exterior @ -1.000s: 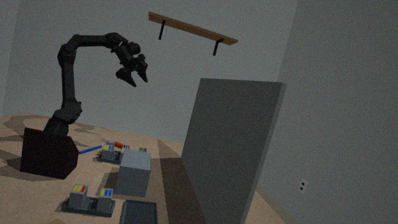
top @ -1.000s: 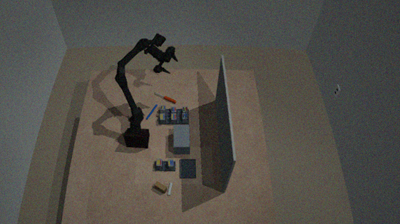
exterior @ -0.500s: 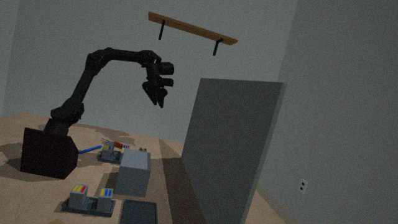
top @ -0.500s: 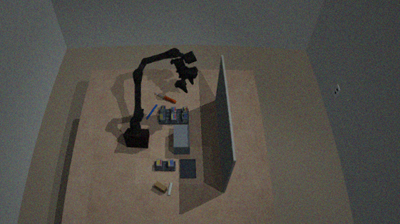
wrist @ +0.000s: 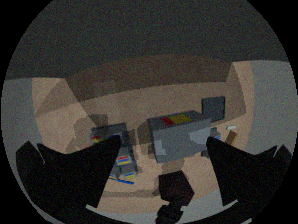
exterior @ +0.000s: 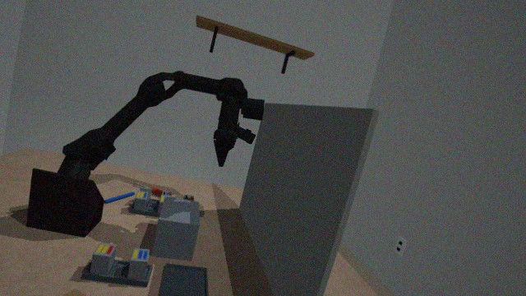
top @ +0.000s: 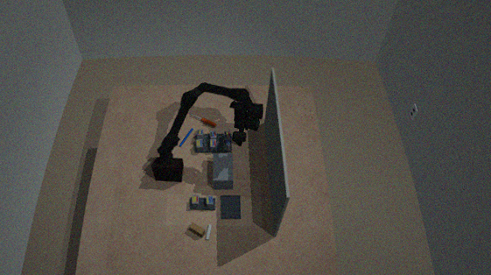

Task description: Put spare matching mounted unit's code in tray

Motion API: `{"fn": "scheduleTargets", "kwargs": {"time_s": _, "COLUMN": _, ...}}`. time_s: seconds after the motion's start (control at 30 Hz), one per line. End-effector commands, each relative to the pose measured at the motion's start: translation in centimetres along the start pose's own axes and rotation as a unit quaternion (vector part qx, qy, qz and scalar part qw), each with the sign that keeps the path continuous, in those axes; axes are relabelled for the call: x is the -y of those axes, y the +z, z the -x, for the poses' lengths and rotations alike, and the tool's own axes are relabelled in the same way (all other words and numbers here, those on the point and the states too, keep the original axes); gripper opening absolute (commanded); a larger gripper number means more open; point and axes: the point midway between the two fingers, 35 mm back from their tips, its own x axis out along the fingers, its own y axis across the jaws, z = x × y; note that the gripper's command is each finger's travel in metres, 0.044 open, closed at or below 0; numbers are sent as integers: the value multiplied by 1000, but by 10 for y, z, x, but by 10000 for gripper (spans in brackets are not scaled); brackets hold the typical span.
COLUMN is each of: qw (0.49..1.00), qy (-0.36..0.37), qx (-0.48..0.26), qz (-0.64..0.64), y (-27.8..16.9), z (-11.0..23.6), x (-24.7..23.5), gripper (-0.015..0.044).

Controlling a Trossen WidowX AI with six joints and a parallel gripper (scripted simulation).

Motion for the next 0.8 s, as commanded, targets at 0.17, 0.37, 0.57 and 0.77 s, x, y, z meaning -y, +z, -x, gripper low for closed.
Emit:
{"fn": "scheduleTargets", "kwargs": {"time_s": 0.17, "qw": 992, "qy": 102, "qx": -31, "qz": 73, "y": 6, "z": -37, "x": 82, "gripper": 440}}
{"fn": "scheduleTargets", "kwargs": {"time_s": 0.37, "qw": 992, "qy": 102, "qx": -31, "qz": 73, "y": 6, "z": -37, "x": 82, "gripper": 440}}
{"fn": "scheduleTargets", "kwargs": {"time_s": 0.57, "qw": 992, "qy": 102, "qx": -31, "qz": 73, "y": 6, "z": -37, "x": 82, "gripper": 440}}
{"fn": "scheduleTargets", "kwargs": {"time_s": 0.77, "qw": 992, "qy": 102, "qx": -31, "qz": 73, "y": 6, "z": -37, "x": 82, "gripper": 440}}
